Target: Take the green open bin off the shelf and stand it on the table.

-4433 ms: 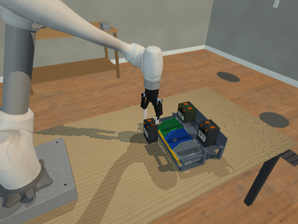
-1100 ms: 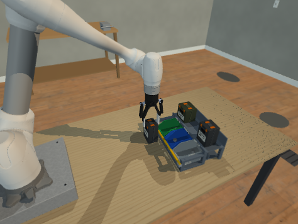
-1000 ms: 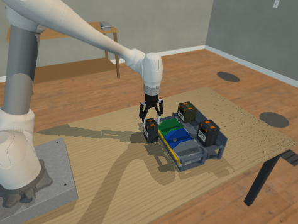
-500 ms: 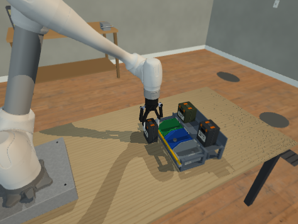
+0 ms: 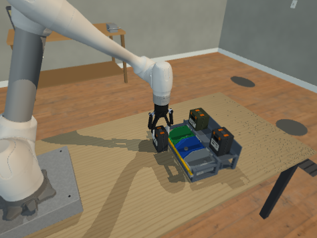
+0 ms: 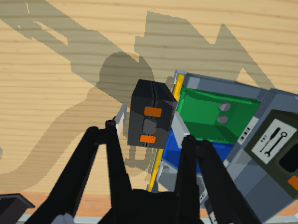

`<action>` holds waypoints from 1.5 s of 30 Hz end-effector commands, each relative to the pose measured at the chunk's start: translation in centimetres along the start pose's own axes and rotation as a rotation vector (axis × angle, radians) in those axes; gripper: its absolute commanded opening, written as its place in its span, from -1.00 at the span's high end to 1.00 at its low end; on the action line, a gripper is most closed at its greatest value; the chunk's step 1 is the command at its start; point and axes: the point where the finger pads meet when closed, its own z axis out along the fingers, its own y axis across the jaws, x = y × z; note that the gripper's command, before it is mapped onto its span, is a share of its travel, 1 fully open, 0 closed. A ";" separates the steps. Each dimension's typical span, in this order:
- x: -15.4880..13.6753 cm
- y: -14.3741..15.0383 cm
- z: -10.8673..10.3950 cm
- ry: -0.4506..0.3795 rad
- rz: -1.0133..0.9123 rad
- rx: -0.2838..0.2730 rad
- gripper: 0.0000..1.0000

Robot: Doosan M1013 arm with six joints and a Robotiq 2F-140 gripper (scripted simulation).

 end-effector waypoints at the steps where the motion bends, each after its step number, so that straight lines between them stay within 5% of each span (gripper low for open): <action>1: 0.0 0.0 0.0 0.000 0.000 0.000 -0.15; 19: 0.0 0.0 -0.1 0.000 0.000 0.000 -0.15; 20: 0.0 0.0 -0.1 0.000 0.000 0.000 1.00; 45: 0.0 0.0 -0.1 0.001 0.000 0.000 1.00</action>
